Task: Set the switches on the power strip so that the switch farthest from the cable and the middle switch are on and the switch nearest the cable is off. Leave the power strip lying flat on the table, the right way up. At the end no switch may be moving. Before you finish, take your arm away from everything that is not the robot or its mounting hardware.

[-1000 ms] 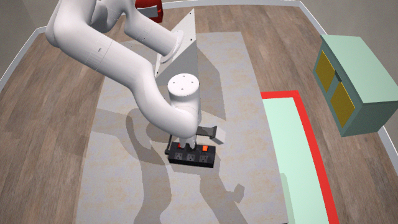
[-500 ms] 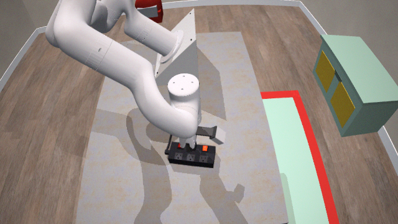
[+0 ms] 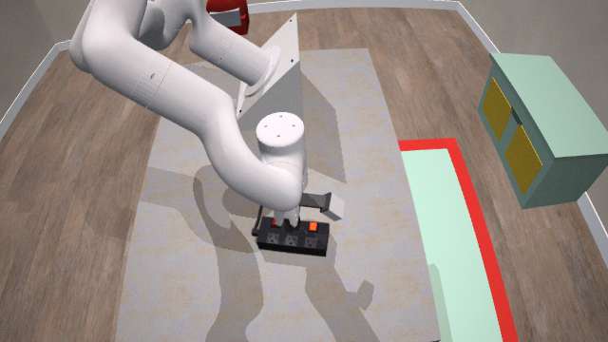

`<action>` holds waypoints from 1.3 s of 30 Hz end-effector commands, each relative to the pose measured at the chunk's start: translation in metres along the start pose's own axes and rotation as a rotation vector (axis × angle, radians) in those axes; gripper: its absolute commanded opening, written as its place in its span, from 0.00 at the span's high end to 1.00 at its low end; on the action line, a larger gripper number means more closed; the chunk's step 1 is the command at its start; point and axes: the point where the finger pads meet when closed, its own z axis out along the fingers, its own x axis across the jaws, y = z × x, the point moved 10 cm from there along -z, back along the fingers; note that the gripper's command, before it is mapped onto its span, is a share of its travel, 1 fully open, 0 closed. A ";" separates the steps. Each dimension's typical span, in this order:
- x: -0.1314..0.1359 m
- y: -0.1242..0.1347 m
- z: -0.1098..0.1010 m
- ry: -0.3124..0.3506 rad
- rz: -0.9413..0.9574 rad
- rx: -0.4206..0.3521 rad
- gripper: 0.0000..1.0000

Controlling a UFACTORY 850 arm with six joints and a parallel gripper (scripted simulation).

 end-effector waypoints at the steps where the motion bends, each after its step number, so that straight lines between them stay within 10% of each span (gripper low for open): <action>1: 0.001 0.000 0.000 0.001 0.001 0.001 1.00; 39: 0.001 0.000 0.008 0.001 0.001 0.001 1.00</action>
